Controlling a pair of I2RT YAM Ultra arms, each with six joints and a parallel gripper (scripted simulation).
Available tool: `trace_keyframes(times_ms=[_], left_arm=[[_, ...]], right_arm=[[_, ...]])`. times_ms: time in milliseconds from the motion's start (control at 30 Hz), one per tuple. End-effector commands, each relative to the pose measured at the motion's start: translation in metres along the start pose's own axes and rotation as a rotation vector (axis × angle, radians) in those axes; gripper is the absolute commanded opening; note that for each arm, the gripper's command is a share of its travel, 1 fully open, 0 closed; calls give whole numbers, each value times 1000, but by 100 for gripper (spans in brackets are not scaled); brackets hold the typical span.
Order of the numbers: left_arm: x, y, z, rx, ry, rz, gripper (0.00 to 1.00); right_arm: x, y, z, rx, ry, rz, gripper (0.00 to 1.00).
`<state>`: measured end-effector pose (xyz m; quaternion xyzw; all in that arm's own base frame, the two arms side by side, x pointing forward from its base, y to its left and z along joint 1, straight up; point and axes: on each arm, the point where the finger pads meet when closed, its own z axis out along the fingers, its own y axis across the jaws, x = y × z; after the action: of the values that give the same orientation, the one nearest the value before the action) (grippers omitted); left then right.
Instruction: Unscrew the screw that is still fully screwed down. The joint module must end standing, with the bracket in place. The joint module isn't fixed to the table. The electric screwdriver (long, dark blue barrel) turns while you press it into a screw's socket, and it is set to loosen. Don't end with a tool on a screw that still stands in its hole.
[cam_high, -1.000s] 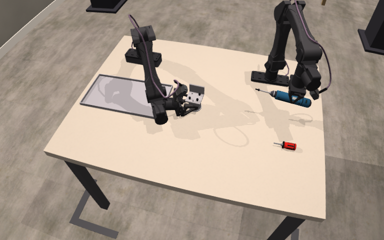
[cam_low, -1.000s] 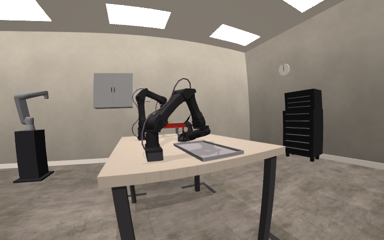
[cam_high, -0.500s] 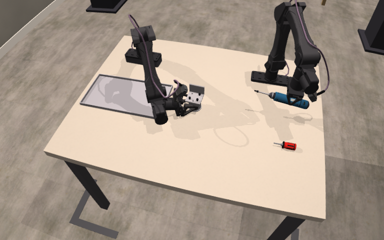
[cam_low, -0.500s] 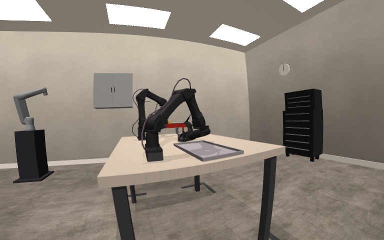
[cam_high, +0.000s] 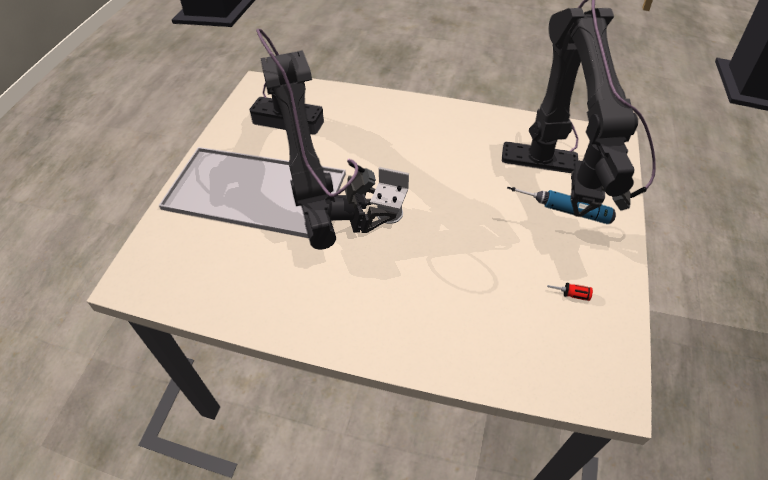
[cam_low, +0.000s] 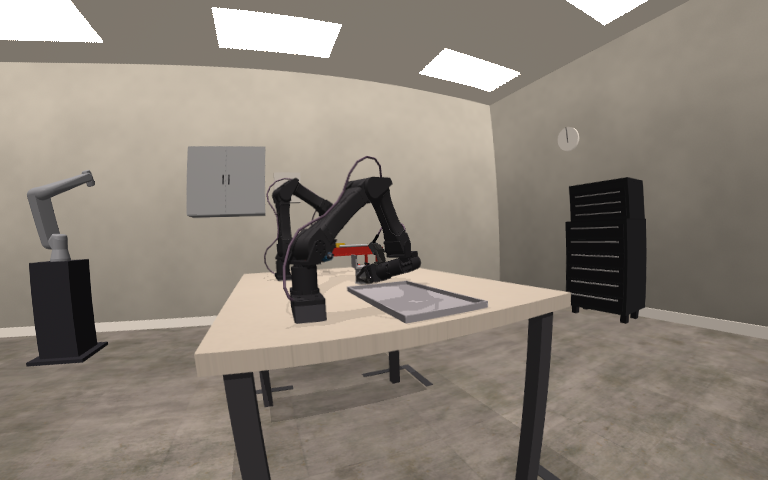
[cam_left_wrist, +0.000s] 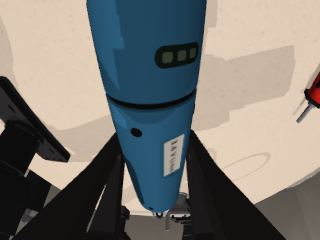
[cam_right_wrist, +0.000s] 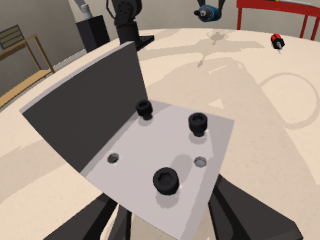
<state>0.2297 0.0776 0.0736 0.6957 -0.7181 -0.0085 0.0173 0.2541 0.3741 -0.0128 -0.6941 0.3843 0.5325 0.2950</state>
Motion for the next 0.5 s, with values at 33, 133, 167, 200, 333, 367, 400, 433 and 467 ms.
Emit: trace_keyframes(times_ms=[33,133,167,200,333,367,400,433,467], left_arm=[[-1,-8,9,25,-7,-3,42],[-6,-21,-6,88,-30,-3,42],[-6,-21,-6,88,-30,-3,42],[-6,-21,-6,88,-30,-3,42],[-1,-7,18,19,-5,-3,42],[-1,-8,20,19,-5,-3,42],[-1,-8,22,19,-5,-3,42],[-1,-8,22,30,-9,-3,42],[-1,-9,21,40,-13,-3,42]], right_arm=[[-12,-5,2,-9,-31,-26,59],[-12,-5,2,-9,-31,-26,59],[-12,-5,2,-9,-31,-26,59],[-12,-5,2,-9,-31,-26,59],[-12,-5,2,-9,-31,-26,59],[-12,-5,2,-9,-31,-26,59],[-12,-5,2,-9,-31,-26,59],[-12,-5,2,-9,-31,-26,59],[-12,-5,2,-9,-31,-26,59]])
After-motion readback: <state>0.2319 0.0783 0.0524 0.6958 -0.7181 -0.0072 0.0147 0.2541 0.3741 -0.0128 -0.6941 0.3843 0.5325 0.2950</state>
